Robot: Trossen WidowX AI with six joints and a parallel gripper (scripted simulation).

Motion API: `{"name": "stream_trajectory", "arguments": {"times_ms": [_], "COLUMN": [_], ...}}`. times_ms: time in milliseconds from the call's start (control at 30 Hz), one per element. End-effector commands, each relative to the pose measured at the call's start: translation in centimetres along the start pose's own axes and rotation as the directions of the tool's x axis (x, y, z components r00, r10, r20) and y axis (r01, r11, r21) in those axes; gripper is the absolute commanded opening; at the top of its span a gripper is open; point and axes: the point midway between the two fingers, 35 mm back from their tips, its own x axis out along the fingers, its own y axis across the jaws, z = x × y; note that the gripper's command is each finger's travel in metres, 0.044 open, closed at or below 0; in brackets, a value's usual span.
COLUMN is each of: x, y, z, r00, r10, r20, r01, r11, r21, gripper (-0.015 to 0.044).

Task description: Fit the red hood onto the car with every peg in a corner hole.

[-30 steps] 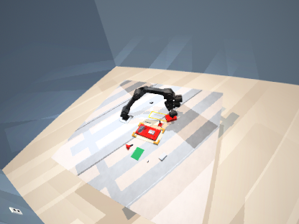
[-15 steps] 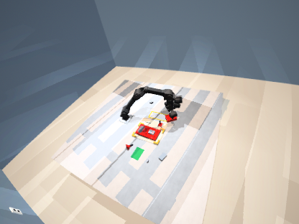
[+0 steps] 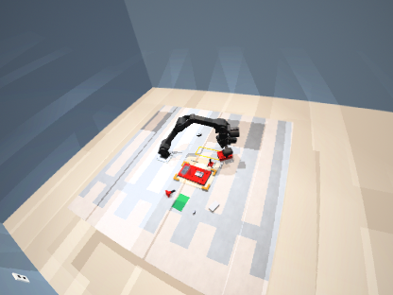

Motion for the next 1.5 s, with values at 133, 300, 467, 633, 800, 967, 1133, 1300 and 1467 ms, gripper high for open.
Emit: {"name": "stream_trajectory", "arguments": {"times_ms": [133, 300, 467, 633, 800, 967, 1133, 1300, 1467], "x": [0.5, 0.7, 1.0, 1.2, 1.5, 1.7, 2.0, 2.2, 2.5], "y": [0.0, 0.0, 0.0, 0.0, 0.0, 0.0, 0.0, 0.0, 0.0], "z": [-0.1, -0.1, -0.1, -0.1, -0.1, -0.1, -0.1, -0.1, -0.1], "r00": [1.0, 1.0, 1.0, 1.0, 1.0, 1.0, 1.0, 1.0, 1.0], "r10": [-0.004, -0.004, -0.004, -0.004, -0.004, -0.004, -0.004, -0.004, -0.004], "r20": [-0.004, -0.004, -0.004, -0.004, -0.004, -0.004, -0.004, -0.004, -0.004], "r01": [0.004, 0.004, 0.004, 0.004, 0.004, 0.004, 0.004, 0.004, 0.004], "r11": [1.0, 1.0, 1.0, 1.0, 1.0, 1.0, 1.0, 1.0, 1.0], "r21": [0.0, 0.0, 0.0, 0.0, 0.0, 0.0, 0.0, 0.0, 0.0], "gripper": [0.044, 0.044, 0.044, 0.044, 0.044, 0.044, 0.044, 0.044, 0.044]}}
